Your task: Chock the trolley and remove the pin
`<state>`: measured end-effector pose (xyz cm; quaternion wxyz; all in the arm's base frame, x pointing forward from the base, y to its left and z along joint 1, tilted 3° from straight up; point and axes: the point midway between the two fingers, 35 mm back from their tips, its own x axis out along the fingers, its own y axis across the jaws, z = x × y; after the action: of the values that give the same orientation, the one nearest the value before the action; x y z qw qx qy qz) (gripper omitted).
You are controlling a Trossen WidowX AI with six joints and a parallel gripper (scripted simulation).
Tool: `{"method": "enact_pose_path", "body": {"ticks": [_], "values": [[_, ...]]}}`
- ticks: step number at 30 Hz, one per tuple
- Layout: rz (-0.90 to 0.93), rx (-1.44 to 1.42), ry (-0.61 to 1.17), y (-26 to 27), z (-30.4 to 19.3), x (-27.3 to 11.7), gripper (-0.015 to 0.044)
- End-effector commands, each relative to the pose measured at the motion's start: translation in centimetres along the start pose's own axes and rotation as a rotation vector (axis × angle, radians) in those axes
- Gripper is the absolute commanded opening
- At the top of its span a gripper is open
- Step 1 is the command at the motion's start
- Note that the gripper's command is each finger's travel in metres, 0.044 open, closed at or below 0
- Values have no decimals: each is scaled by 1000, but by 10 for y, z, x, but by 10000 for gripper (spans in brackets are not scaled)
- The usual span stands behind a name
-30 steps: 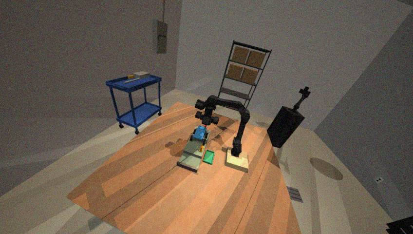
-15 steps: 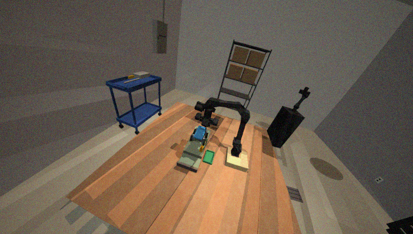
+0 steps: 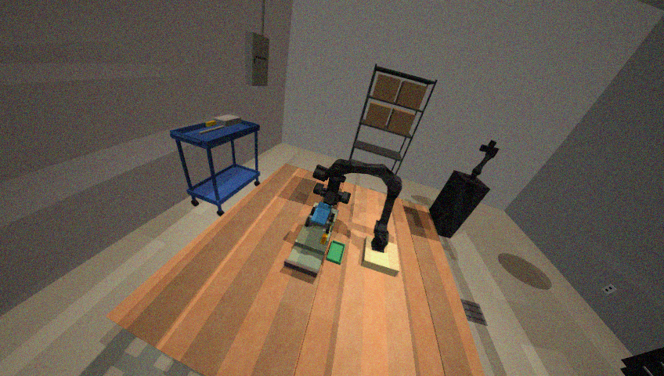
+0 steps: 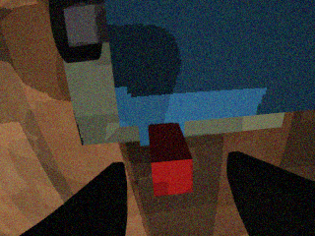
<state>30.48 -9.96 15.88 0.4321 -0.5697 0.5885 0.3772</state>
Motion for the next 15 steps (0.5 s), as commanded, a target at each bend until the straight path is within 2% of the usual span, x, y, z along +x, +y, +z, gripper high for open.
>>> {"method": "enact_pose_path", "body": {"ticks": [1,15], "values": [[7,-4,2,1,0,7,190],[7,-4,3,1,0,27,190]]}}
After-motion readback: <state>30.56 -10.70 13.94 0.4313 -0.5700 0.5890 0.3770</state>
